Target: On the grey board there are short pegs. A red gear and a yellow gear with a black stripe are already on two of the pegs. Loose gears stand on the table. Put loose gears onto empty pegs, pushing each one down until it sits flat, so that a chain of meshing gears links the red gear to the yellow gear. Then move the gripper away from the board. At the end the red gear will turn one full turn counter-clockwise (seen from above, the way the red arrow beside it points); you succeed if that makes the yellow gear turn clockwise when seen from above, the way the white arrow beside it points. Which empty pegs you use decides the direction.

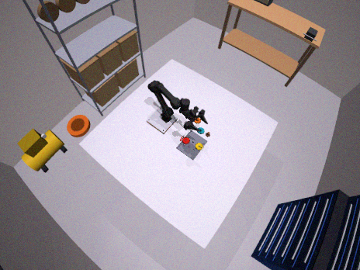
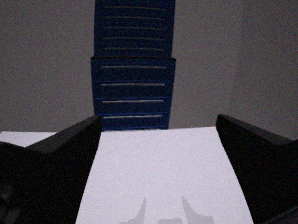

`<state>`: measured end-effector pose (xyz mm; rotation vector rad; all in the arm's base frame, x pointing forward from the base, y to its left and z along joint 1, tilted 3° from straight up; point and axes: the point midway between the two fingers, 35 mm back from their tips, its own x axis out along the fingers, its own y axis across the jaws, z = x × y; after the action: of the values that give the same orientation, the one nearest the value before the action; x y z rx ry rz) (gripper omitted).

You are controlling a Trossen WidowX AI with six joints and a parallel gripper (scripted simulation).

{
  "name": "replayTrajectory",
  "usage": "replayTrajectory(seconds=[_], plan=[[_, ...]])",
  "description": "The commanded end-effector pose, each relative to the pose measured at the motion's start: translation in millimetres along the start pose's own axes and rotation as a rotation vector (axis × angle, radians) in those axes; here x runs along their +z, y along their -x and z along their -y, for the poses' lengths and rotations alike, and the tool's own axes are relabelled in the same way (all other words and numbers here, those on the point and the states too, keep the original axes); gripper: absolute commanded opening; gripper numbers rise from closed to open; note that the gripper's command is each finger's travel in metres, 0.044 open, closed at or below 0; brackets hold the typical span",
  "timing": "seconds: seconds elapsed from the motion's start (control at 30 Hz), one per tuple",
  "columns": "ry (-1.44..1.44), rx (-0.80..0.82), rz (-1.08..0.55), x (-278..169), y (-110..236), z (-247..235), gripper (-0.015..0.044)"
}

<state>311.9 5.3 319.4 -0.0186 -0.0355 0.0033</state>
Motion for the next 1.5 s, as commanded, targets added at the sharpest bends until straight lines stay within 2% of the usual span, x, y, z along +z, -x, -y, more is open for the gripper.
replayTrajectory(seconds=[0.0, 0.07, 0.17, 0.3, 0.47, 0.67, 0.73, 1.07, 1.47], plan=[[-0.004, 0.004, -0.013, -2, -1, -1, 0.0426], [-0.035, 0.034, -0.119, -19, -12, -11, 0.044], [-0.095, 0.087, -0.365, -60, -27, -35, 0.044], [-0.149, 0.125, -0.711, -115, -30, -68, 0.044], [-0.159, 0.101, -1.159, -176, -5, -105, 0.044], [-0.108, 0.016, -1.513, -210, 40, -134, 0.044], [-0.098, 0.001, -1.549, -213, 45, -136, 0.044], [-0.098, 0.001, -1.549, -213, 39, -137, 0.044], [-0.098, 0.001, -1.549, -233, 39, -139, 0.044]])
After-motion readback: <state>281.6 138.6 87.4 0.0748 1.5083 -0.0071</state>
